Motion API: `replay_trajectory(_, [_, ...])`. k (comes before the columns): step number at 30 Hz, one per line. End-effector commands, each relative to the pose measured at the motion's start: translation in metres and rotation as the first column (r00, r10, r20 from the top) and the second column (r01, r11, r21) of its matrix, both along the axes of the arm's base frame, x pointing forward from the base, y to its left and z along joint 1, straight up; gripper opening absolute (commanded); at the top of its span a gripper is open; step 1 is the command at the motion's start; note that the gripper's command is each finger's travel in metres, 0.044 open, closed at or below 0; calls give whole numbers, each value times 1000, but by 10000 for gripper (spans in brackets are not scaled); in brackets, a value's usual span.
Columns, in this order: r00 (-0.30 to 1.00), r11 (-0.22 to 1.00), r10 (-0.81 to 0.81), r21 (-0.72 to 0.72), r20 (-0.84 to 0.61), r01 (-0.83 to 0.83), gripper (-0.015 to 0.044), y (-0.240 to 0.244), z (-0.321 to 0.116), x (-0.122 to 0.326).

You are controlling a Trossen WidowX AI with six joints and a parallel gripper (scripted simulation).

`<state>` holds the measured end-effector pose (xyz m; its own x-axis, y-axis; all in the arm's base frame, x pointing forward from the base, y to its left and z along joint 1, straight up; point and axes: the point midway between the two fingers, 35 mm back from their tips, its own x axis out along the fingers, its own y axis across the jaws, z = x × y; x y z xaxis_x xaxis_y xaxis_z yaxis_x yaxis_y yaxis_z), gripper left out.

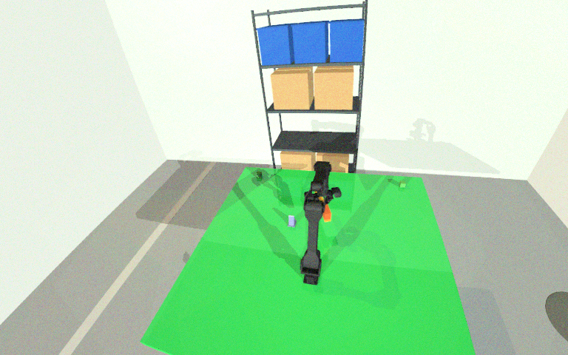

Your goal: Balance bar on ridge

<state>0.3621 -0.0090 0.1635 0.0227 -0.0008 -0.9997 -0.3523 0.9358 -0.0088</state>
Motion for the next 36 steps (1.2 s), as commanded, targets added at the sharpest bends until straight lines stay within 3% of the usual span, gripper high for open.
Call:
replay_trajectory(1, [1000,1000,-27,2,7,27,0,13,3,3])
replay_trajectory(36, [954,954,-300,20,2,300,0,145,3,-6])
